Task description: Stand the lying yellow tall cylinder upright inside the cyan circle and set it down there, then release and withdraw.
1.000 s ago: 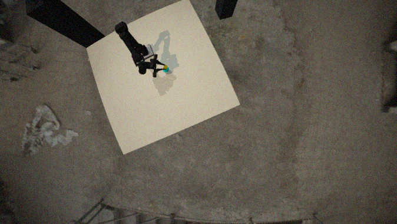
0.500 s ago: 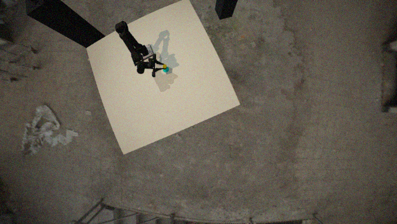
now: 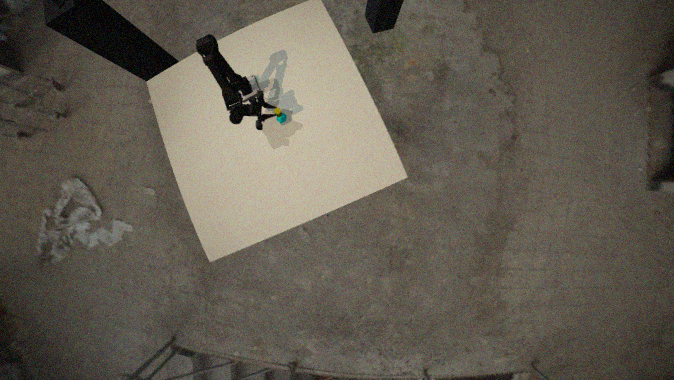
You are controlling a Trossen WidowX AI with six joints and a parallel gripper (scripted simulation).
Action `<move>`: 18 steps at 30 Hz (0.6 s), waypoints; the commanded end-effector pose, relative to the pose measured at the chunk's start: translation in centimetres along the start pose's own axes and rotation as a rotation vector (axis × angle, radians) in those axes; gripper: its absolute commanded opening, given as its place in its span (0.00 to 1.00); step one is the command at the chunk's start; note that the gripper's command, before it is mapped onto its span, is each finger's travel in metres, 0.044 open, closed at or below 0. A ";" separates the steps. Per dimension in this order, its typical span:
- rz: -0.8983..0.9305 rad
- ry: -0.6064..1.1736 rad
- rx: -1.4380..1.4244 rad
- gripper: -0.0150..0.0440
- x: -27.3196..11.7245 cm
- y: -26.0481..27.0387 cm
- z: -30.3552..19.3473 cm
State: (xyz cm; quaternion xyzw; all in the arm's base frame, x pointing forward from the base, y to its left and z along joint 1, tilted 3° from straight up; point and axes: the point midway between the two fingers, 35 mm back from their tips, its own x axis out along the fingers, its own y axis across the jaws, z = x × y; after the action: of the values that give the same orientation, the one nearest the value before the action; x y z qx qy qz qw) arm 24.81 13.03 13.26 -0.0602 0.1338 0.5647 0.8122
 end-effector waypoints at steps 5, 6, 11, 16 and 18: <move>0.007 -0.050 -0.028 0.43 -0.6 0.5 0.2; 0.008 -0.055 -0.031 0.43 -0.7 0.5 0.2; 0.012 -0.080 -0.047 0.43 -1.0 0.8 0.2; 0.016 -0.105 -0.064 0.43 -1.3 1.1 0.1; 0.018 -0.114 -0.071 0.43 -1.5 1.2 0.1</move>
State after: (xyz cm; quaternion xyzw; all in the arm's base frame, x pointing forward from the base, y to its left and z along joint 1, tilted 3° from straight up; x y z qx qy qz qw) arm 23.53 12.30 13.62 -0.0561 0.0799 0.5763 0.8114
